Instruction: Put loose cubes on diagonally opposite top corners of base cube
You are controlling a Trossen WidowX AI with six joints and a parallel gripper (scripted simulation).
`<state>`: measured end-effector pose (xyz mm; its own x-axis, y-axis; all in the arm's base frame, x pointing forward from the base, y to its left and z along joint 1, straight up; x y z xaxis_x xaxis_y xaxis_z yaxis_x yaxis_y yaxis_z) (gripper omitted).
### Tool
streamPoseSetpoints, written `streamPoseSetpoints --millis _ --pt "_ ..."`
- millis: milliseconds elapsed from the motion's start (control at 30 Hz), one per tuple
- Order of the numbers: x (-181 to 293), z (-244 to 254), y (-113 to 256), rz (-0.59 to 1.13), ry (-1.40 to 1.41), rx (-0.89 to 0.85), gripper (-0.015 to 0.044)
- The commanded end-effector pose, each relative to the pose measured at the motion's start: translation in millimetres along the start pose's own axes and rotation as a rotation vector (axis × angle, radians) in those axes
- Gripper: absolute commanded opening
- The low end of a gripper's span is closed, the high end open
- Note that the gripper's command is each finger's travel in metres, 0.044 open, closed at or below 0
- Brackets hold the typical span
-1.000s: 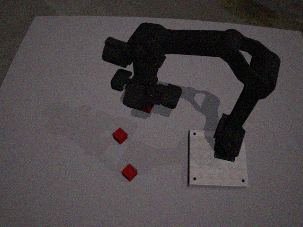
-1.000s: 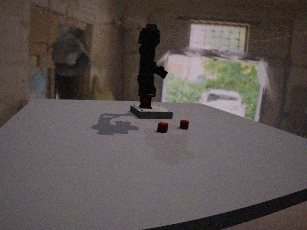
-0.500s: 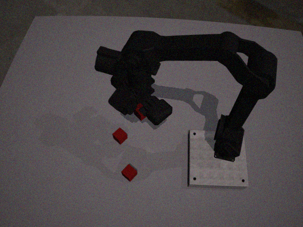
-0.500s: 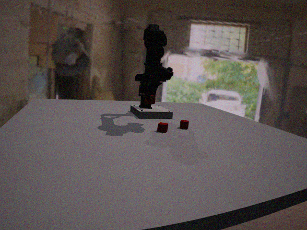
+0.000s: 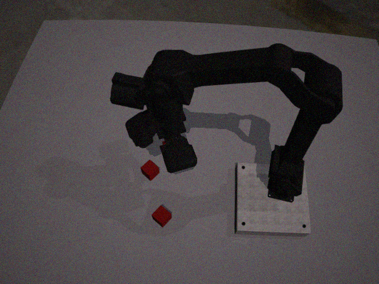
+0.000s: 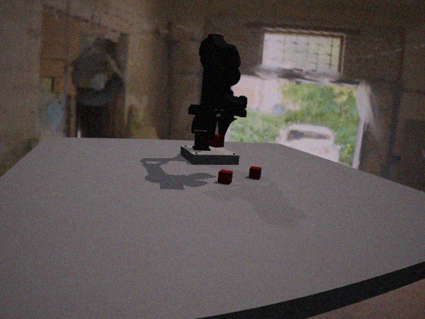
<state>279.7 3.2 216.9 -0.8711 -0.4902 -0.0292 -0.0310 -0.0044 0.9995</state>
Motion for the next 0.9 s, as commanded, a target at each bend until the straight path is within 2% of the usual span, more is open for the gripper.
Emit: streamPoseSetpoints --millis 0,867 --pt "-4.6 4.4 -3.4 0.005 -0.09 -0.001 0.0105" --pt "-29.4 43.0 -15.0 0.005 -0.839 -0.003 0.0105"
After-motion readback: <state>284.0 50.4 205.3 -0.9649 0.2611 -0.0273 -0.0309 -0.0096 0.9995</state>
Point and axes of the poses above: the point midway between the two fingers, 35 mm back from their tips, its own y axis back along the fingers, its own z axis across the jaws, x = y × z, the point moved 10 cm from there along y, back along the fingers, and after that the axes turned 4 degrees about -y, right-handed, at the moved point
